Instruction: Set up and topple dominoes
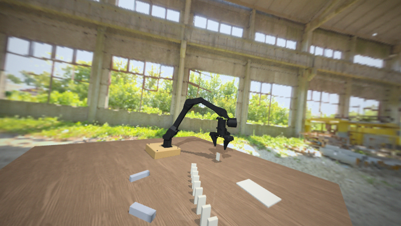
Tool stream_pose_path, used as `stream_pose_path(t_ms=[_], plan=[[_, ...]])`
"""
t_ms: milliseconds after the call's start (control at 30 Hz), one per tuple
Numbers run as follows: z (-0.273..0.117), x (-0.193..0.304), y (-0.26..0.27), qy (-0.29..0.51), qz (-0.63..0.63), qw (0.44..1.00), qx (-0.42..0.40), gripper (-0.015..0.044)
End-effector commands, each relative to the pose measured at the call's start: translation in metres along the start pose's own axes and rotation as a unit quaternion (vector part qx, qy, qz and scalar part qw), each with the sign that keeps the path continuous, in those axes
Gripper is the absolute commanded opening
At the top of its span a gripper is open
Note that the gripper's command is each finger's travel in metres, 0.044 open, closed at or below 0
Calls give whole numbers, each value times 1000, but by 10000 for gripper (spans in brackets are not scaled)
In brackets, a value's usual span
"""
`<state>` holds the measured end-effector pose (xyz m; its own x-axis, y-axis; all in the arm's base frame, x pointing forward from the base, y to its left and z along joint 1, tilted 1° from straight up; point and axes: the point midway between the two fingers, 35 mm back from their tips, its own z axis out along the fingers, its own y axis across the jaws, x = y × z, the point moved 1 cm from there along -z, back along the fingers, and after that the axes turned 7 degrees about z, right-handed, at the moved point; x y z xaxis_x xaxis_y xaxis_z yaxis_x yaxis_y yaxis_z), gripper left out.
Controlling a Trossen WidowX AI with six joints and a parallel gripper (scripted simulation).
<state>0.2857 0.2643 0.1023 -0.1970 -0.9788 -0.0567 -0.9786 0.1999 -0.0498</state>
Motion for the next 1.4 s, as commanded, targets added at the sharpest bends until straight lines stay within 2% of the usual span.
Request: stream_pose_path(t_ms=[0, 567, 1000, 1367], plan=[[34, 3, 3, 8, -2, 1000, -8, 440], [61, 5, 5, 8, -2, 1000, -8, 440], [61, 5, 5, 8, -2, 1000, -8, 107], [51, 3, 3, 8, -2, 1000, -8, 107]])
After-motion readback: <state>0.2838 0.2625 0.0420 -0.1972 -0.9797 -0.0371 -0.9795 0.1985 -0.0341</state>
